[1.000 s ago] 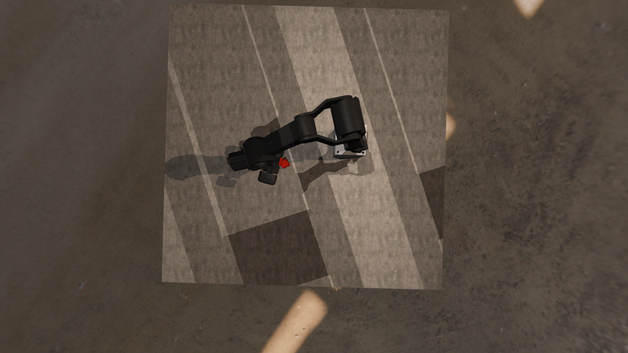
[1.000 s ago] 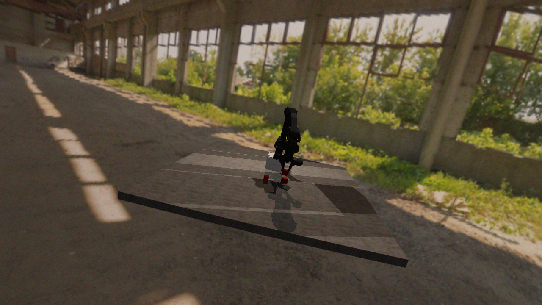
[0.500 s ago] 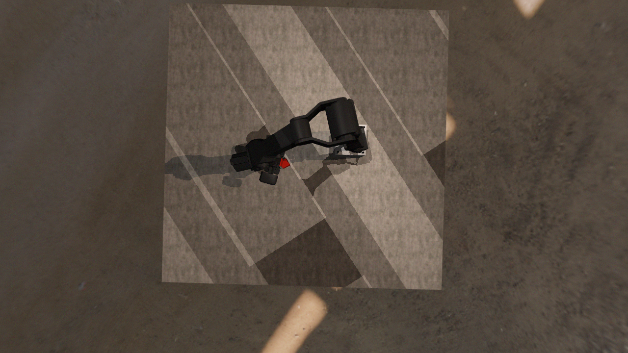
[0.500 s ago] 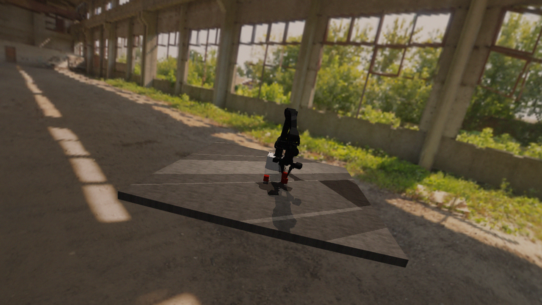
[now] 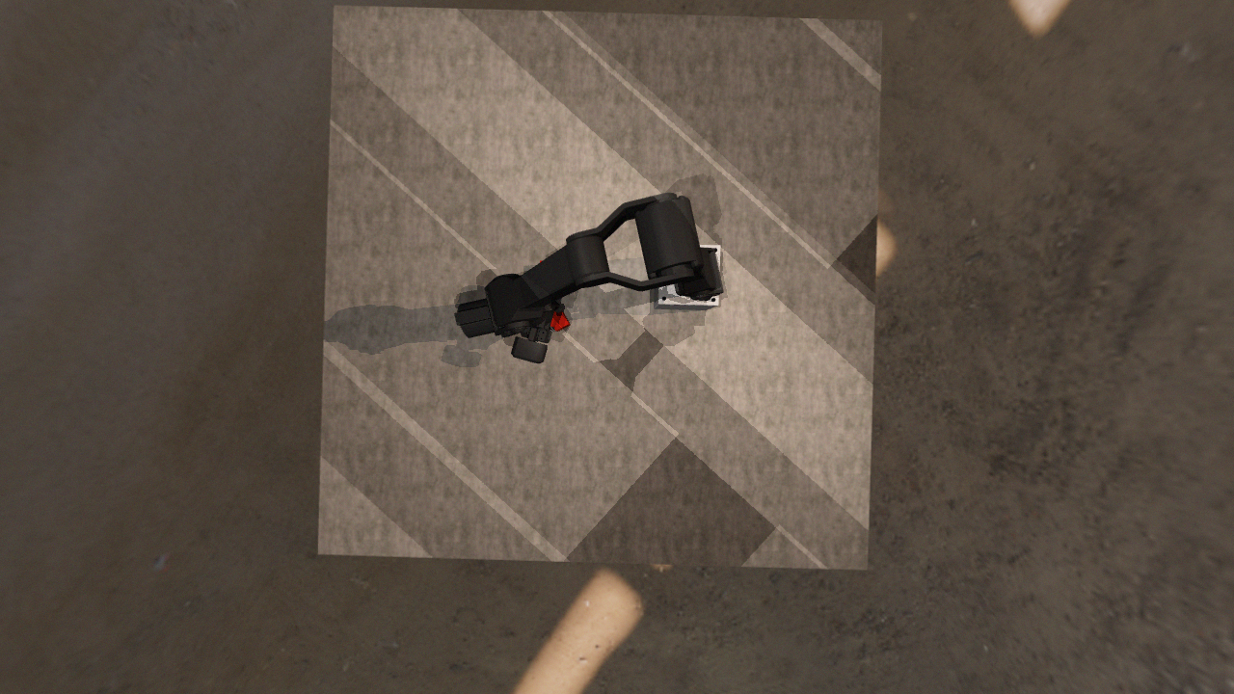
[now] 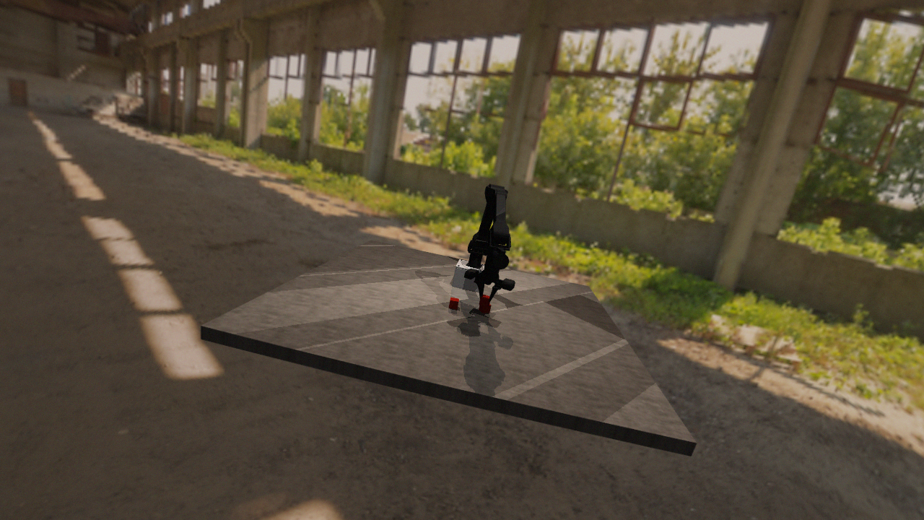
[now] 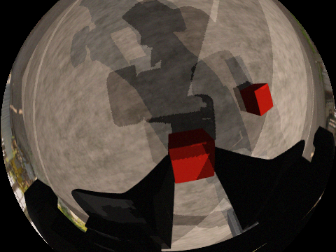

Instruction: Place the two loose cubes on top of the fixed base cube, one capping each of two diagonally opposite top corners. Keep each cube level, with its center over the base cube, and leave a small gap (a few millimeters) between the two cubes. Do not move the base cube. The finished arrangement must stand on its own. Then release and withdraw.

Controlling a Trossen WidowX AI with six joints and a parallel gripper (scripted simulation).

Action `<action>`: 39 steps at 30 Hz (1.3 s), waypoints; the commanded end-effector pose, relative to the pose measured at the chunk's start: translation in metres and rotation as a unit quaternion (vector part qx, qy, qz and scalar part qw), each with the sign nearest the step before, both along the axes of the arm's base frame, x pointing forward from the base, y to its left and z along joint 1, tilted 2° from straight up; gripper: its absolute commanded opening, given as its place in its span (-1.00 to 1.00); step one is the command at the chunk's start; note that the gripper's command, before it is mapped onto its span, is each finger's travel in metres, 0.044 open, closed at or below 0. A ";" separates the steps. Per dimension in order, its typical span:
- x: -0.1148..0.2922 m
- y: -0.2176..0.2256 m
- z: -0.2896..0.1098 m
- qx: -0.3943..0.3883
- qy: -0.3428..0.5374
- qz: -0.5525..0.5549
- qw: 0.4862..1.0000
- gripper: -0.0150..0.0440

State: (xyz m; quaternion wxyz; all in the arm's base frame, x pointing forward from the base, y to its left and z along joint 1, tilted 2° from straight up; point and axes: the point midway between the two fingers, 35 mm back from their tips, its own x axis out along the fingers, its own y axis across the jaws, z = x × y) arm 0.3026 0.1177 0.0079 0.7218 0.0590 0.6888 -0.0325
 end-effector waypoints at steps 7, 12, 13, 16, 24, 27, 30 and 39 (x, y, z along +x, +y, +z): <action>0.000 0.000 -0.001 -0.002 -0.001 0.000 1.000 -0.14; 0.000 0.000 -0.001 -0.002 -0.001 0.000 1.000 0.04; 0.000 0.000 -0.001 -0.002 -0.001 0.000 1.000 0.13; 0.000 0.000 -0.001 -0.002 -0.001 0.000 1.000 0.20; 0.000 0.000 0.010 0.000 0.000 0.000 1.000 0.20; -0.001 0.000 0.013 0.000 0.000 0.000 1.000 0.20; -0.001 0.000 0.017 0.000 0.000 0.000 1.000 0.20; -0.001 -0.001 0.029 0.000 0.000 0.000 1.000 0.20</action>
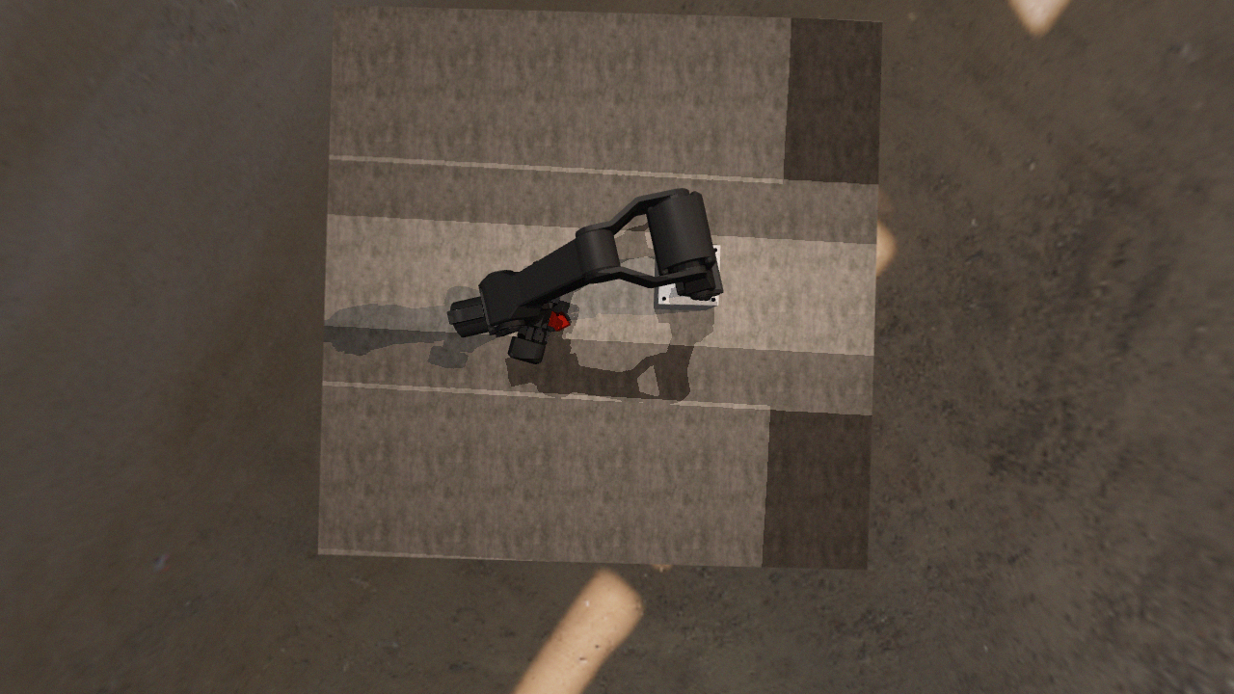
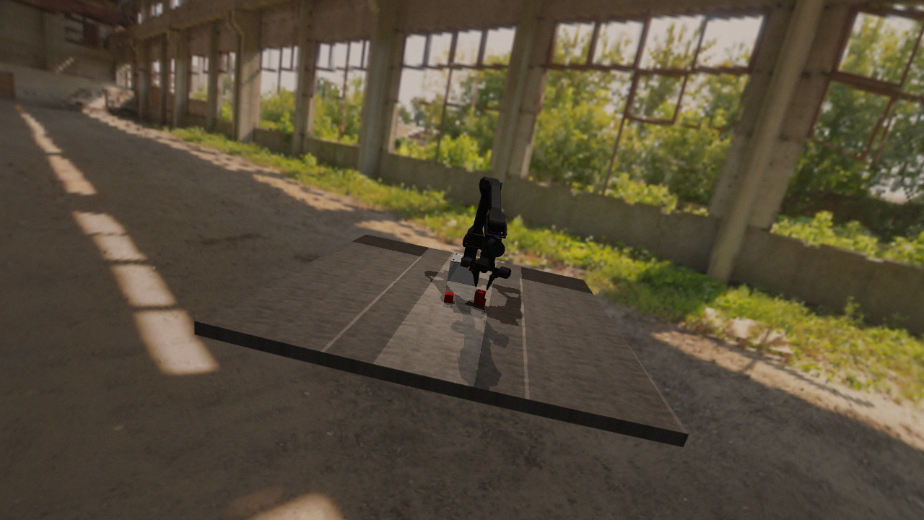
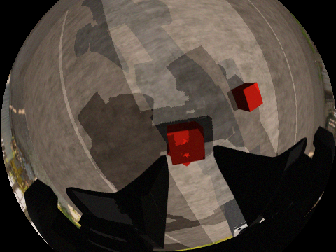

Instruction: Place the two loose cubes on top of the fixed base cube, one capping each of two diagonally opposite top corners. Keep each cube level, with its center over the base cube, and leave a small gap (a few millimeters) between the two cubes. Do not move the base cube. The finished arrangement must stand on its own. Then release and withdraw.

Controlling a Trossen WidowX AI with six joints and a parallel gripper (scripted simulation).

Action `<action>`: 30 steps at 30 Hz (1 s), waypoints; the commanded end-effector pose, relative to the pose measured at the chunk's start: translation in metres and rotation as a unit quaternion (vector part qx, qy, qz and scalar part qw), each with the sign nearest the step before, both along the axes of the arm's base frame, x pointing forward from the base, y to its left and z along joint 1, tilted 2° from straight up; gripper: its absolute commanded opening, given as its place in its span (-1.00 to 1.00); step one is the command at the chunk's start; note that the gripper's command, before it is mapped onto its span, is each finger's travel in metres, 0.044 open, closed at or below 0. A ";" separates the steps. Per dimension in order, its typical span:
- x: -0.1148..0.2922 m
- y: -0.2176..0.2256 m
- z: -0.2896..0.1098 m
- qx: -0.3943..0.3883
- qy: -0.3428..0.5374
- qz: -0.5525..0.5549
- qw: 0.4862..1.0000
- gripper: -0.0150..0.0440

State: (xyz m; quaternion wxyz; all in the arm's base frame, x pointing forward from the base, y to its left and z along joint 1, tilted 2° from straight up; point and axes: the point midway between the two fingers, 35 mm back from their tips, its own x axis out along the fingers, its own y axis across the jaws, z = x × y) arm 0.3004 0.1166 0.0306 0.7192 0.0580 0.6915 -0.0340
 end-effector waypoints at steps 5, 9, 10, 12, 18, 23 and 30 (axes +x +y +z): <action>0.001 0.000 0.007 0.002 -0.004 0.000 1.000 0.20; 0.007 -0.017 0.011 0.004 0.000 -0.096 0.995 0.41; 0.009 -0.024 0.014 0.005 0.001 -0.135 0.991 0.41; 0.014 -0.038 0.020 0.008 0.003 -0.211 0.977 0.41; 0.021 -0.082 0.036 0.016 0.008 -0.431 0.902 0.41; 0.022 -0.114 0.048 0.022 0.010 -0.576 0.817 0.41; 0.022 -0.115 0.049 0.023 0.010 -0.581 0.814 0.41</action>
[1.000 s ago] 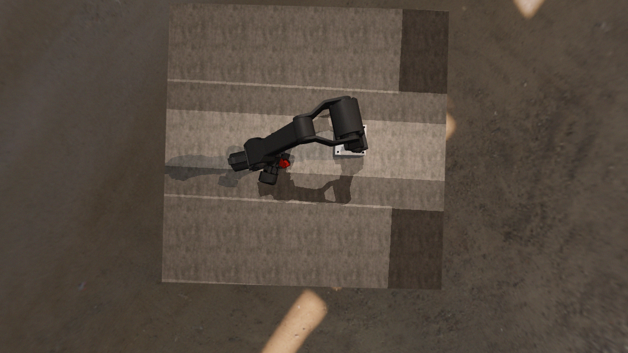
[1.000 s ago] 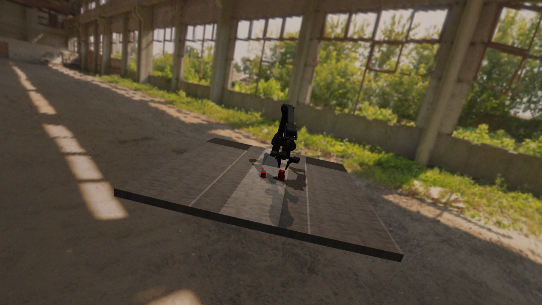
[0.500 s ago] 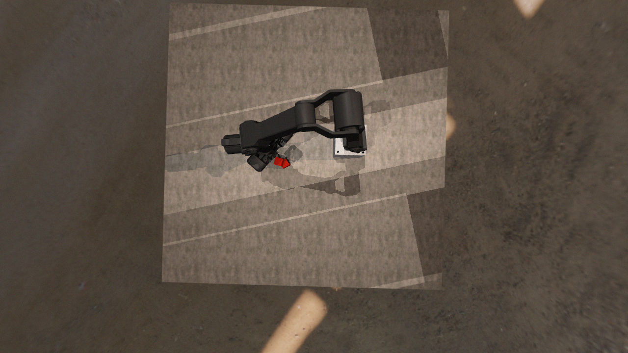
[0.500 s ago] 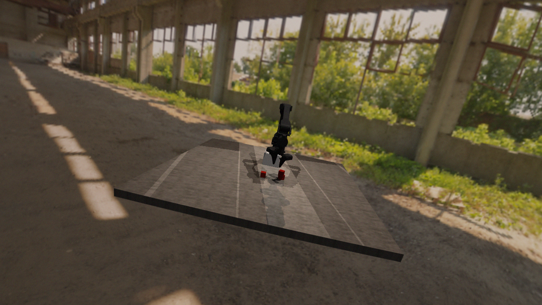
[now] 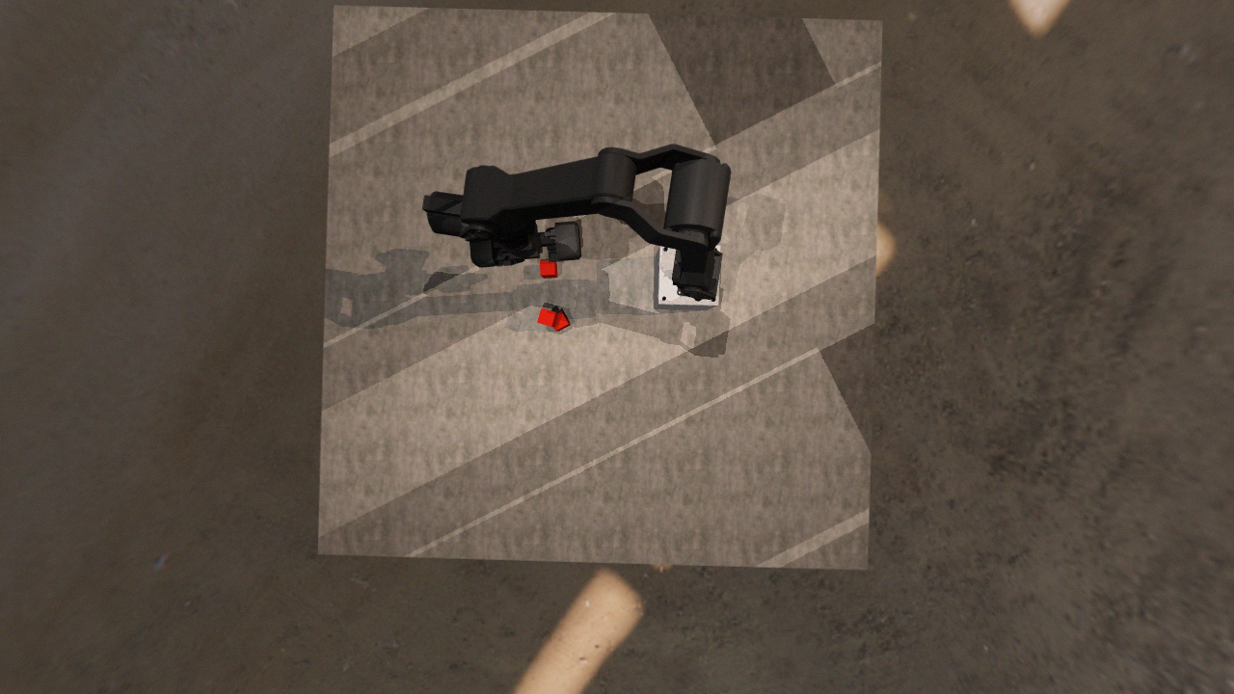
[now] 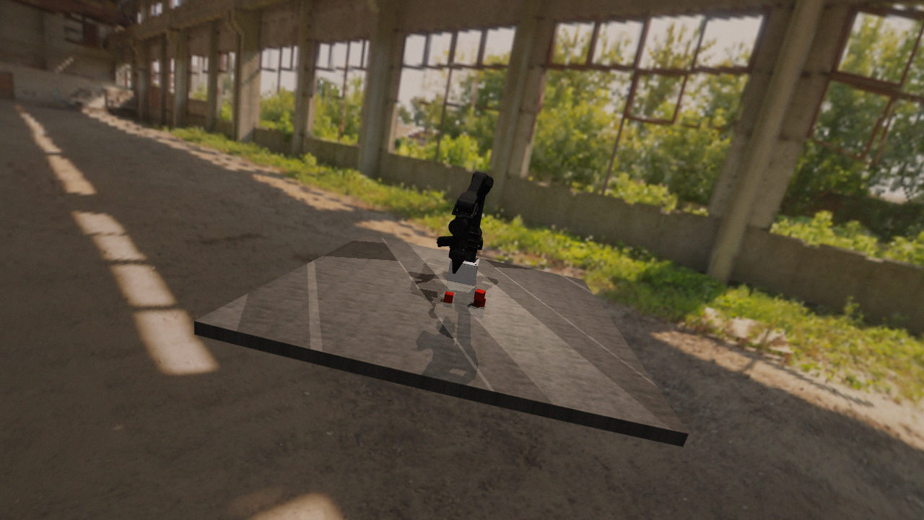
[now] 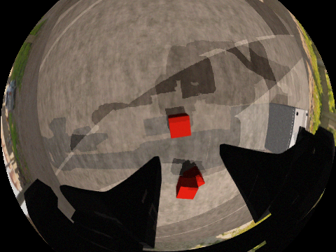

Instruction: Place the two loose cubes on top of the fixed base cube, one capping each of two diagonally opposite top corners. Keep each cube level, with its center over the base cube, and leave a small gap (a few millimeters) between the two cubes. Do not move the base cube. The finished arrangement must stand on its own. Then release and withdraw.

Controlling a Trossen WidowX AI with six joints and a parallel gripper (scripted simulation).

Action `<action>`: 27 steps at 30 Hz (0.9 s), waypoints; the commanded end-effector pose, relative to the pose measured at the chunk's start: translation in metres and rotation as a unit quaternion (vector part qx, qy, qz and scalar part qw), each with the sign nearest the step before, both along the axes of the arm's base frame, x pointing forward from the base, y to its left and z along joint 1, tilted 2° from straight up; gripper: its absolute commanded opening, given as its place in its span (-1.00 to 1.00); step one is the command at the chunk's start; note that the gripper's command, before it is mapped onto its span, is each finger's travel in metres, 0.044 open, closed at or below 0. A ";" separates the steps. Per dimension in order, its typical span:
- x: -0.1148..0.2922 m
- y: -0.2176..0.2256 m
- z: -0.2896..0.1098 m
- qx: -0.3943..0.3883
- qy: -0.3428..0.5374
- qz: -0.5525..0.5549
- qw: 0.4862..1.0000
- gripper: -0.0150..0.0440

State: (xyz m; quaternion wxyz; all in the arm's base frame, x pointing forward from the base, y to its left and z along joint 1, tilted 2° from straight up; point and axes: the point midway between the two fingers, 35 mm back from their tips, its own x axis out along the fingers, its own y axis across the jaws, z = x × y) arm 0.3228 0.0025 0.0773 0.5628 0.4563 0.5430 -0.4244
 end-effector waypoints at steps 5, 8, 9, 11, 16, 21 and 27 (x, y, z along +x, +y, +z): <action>0.003 -0.001 -0.024 0.002 -0.001 -0.013 1.000 0.41; 0.003 0.000 -0.054 0.002 -0.001 -0.013 1.000 0.41; 0.003 0.000 -0.059 0.002 -0.001 -0.013 1.000 0.41; 0.003 0.000 -0.060 0.002 -0.001 -0.013 1.000 0.41; 0.003 0.000 -0.068 0.002 -0.001 -0.013 1.000 0.41; 0.004 0.000 -0.075 0.002 -0.001 -0.013 1.000 0.41; 0.004 0.000 -0.083 0.002 -0.001 -0.013 1.000 0.41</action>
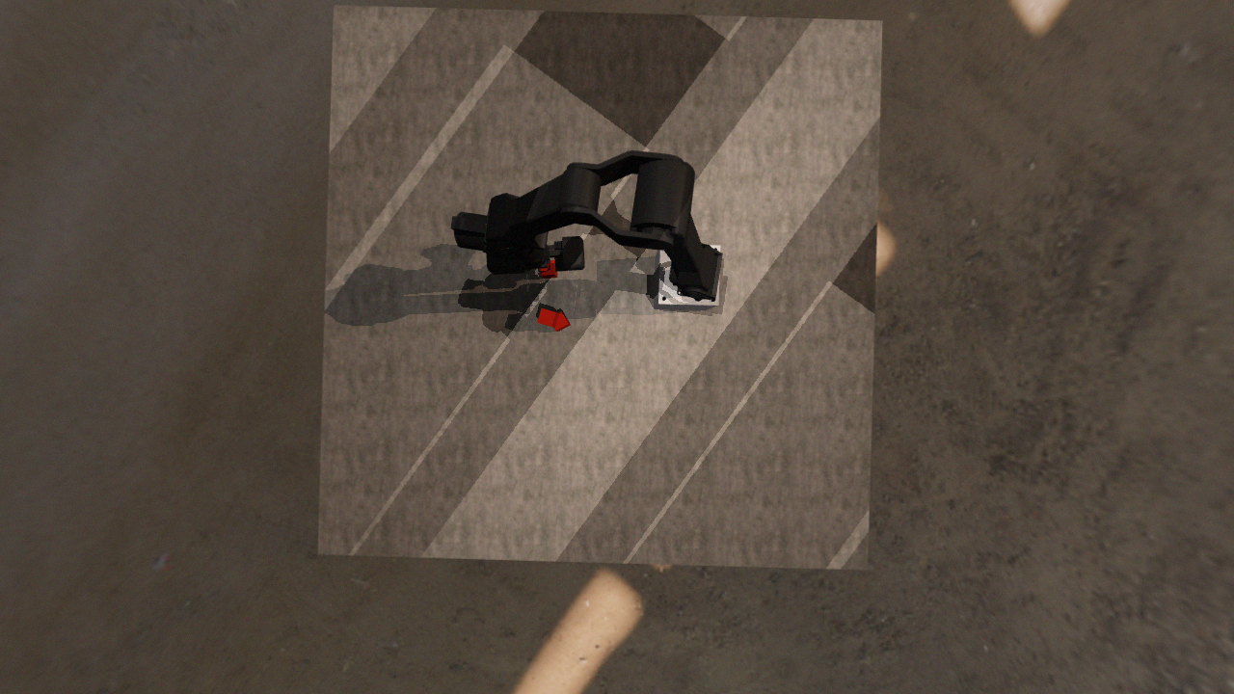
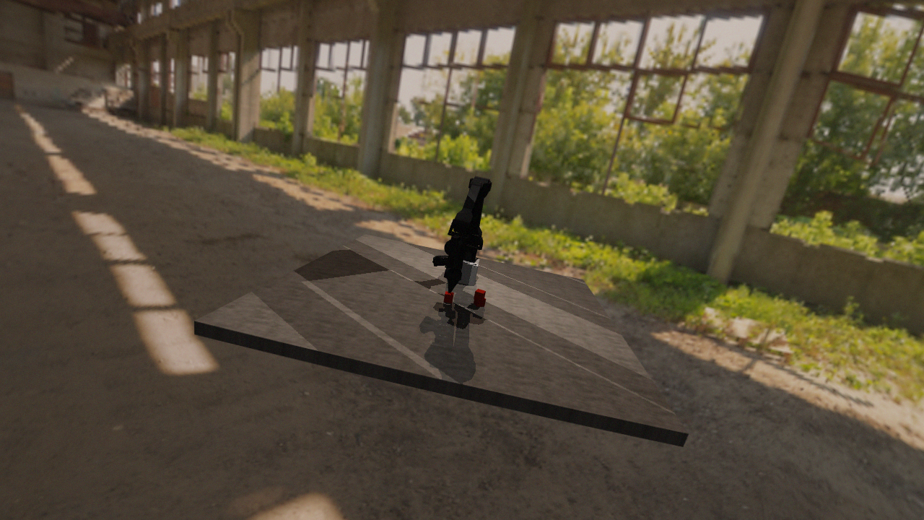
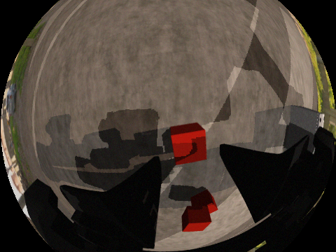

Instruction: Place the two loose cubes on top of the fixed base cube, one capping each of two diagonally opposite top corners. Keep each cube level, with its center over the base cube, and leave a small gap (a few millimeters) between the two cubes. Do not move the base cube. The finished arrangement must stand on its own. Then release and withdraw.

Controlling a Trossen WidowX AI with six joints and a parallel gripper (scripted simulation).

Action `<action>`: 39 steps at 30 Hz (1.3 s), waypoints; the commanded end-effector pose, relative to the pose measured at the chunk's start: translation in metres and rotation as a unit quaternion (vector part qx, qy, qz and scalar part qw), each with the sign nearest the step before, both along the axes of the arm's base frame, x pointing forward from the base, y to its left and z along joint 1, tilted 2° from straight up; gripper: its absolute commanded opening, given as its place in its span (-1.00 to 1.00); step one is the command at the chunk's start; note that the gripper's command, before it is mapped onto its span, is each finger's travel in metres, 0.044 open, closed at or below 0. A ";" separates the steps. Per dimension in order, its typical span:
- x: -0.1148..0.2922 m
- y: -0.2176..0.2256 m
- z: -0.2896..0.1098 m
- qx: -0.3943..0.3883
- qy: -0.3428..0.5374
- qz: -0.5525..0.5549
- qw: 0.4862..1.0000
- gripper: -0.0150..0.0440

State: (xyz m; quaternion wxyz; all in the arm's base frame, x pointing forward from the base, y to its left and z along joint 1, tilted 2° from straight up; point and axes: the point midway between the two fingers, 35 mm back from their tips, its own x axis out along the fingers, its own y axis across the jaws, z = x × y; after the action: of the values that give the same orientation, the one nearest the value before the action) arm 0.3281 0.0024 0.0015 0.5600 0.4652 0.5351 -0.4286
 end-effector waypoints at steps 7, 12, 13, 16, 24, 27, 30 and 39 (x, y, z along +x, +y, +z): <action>0.000 0.001 -0.018 0.001 0.004 -0.001 1.000 0.41; 0.000 0.001 -0.027 0.001 0.004 -0.001 1.000 0.41; 0.000 0.001 -0.028 0.001 0.004 -0.001 1.000 0.41; 0.000 0.001 -0.032 0.001 0.004 -0.001 1.000 0.41; 0.000 0.001 -0.032 0.001 0.004 -0.001 1.000 -0.14; 0.000 0.001 -0.032 0.001 0.004 -0.001 1.000 -0.14; 0.001 0.001 -0.025 0.001 0.004 -0.001 1.000 -0.14; 0.003 0.000 0.003 0.001 0.004 -0.001 1.000 -0.14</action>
State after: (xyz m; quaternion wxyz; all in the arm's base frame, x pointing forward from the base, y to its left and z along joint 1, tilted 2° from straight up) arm 0.3288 0.0027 -0.0076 0.5549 0.4618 0.5398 -0.4330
